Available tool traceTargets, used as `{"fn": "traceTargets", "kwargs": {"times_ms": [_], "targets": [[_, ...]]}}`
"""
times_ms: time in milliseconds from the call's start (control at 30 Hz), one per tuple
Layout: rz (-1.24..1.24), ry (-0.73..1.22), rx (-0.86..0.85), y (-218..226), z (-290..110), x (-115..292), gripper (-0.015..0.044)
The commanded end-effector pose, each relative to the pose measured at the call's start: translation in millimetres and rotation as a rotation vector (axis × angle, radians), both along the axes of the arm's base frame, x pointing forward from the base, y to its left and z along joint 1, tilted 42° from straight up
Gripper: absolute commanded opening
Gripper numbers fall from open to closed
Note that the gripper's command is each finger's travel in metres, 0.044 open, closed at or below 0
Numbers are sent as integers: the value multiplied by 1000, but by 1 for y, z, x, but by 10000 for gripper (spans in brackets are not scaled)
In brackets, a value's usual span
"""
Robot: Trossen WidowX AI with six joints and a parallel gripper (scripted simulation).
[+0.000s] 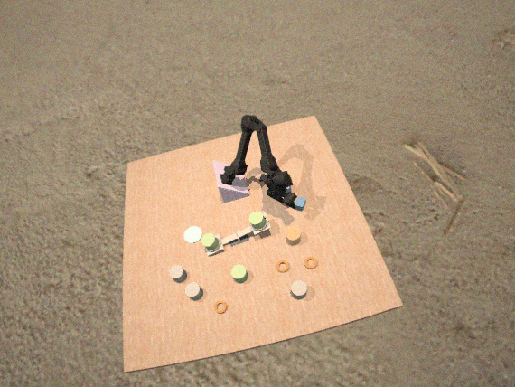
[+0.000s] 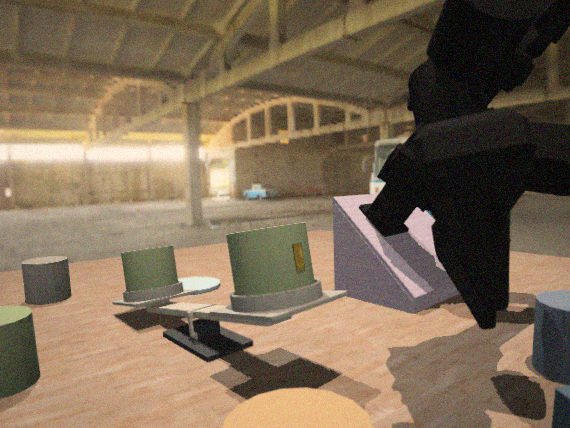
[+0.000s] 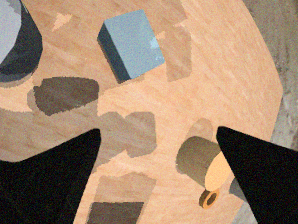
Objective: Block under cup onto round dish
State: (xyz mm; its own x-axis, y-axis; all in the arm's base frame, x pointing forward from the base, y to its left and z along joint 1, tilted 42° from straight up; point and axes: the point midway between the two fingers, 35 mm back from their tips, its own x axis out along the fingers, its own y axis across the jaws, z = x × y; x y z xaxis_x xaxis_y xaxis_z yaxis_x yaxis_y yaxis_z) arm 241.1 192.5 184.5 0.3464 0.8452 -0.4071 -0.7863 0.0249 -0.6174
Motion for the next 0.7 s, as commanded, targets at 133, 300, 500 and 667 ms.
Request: {"fn": "traceTargets", "kwargs": {"times_ms": [133, 300, 500, 667], "targets": [[-183, 186, -6, -45, -18, 25, 440], [-282, 271, -8, -74, -30, 35, 440], [-402, 375, 5, -109, -43, 40, 440], [-521, 482, 37, -139, -50, 37, 440]]}}
